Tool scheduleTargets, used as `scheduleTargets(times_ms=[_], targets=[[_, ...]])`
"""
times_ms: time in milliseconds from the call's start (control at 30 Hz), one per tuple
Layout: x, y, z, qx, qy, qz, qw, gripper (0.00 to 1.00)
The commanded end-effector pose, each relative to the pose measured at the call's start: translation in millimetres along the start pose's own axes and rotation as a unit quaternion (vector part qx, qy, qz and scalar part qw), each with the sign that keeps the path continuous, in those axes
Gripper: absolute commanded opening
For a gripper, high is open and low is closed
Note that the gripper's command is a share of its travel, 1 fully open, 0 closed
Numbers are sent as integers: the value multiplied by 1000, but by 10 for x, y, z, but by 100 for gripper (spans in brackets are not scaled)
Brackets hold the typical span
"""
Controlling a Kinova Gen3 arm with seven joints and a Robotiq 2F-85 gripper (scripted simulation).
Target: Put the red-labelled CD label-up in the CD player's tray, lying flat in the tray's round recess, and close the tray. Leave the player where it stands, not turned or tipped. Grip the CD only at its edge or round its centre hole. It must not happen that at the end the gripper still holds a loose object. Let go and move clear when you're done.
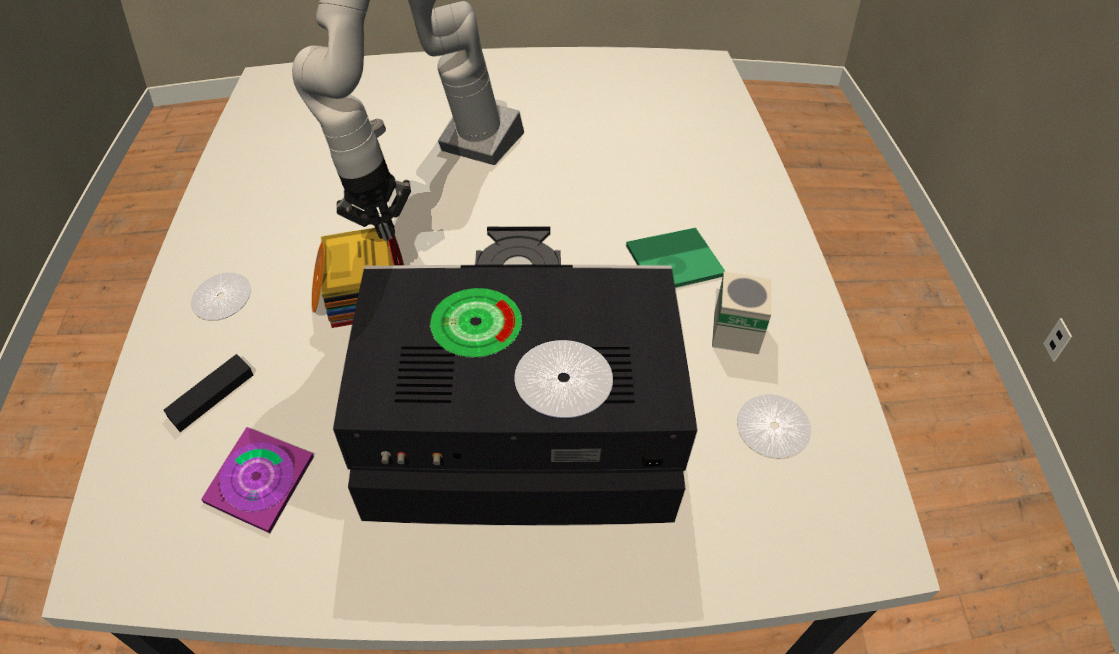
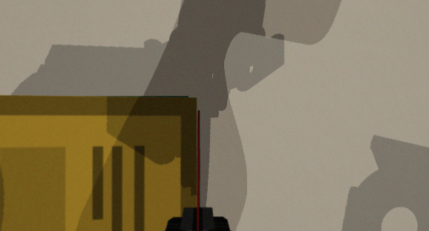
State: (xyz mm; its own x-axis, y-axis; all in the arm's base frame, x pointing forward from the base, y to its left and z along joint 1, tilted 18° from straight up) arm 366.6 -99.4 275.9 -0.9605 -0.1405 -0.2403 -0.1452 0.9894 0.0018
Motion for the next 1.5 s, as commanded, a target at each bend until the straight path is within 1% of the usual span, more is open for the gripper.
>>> scheduleTargets(times_ms=[0, 933, 1467], targets=[[-10, 7, 7, 0, -2, 2, 1000, 11], [-12, 7, 2, 0, -3, 2, 1000, 11], [-1, 30, -68, -3, 1, 2, 1000, 11]])
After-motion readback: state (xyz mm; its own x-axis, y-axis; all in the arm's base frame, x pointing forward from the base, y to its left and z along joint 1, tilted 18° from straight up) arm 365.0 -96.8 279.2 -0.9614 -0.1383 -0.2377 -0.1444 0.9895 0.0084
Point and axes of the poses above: the point where the finger pads meet when closed, its own z axis out along the fingers, its own y axis across the jaws, x = y × z, the point moved 7 cm from there along -z, back along the fingers, and after that the axes turned 6 degrees about z, right-handed, at the moved point
